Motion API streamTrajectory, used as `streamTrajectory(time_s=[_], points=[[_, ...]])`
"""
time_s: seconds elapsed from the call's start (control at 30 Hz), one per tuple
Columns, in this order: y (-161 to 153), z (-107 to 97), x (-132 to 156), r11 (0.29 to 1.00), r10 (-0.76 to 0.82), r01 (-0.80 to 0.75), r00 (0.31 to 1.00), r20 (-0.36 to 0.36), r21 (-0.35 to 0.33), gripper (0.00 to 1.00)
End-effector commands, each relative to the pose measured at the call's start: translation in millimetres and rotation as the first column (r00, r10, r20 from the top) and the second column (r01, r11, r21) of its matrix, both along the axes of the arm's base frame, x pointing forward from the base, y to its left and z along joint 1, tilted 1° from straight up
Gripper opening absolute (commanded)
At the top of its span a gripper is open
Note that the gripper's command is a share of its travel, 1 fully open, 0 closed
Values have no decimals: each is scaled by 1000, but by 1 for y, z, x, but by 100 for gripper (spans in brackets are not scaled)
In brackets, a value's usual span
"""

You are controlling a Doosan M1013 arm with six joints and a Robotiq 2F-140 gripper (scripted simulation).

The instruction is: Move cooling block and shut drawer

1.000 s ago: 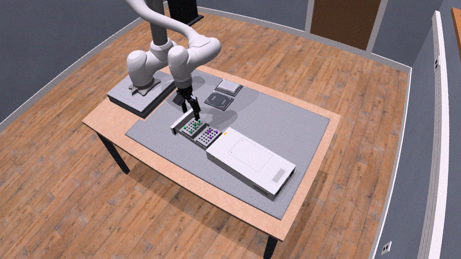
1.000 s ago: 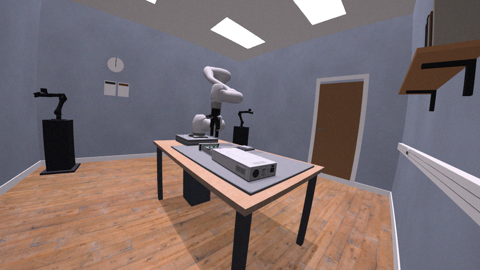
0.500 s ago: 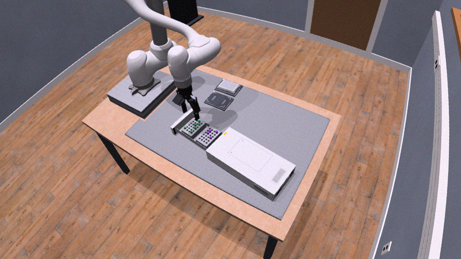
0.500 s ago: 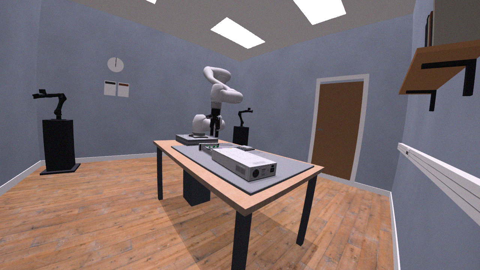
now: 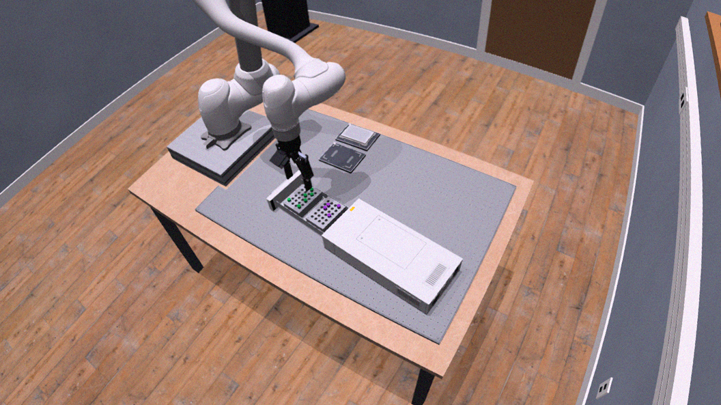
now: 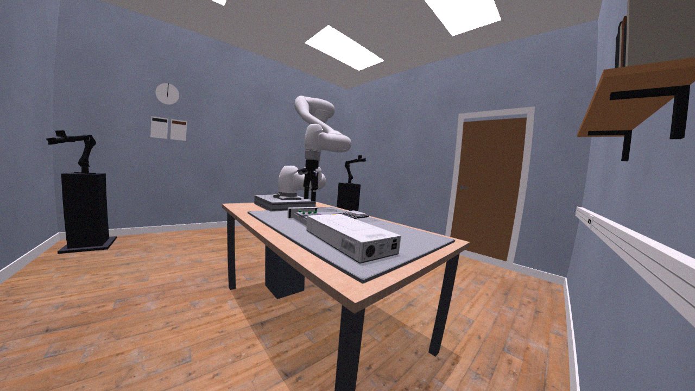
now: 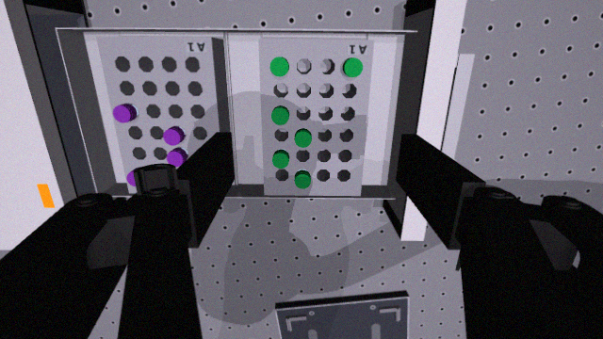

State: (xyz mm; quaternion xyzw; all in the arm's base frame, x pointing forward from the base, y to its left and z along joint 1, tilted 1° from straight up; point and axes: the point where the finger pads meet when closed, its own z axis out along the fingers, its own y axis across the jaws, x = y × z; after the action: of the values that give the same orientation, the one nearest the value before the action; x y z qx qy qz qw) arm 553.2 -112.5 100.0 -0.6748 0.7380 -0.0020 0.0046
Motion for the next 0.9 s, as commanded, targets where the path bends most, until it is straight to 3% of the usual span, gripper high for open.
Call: streamTrajectory(time_s=[0.0,0.87], points=[[0,-3,0,1000,0,0,1000,1,0,66],[0,-33,-1,1000,0,0,1000,1,0,66]])
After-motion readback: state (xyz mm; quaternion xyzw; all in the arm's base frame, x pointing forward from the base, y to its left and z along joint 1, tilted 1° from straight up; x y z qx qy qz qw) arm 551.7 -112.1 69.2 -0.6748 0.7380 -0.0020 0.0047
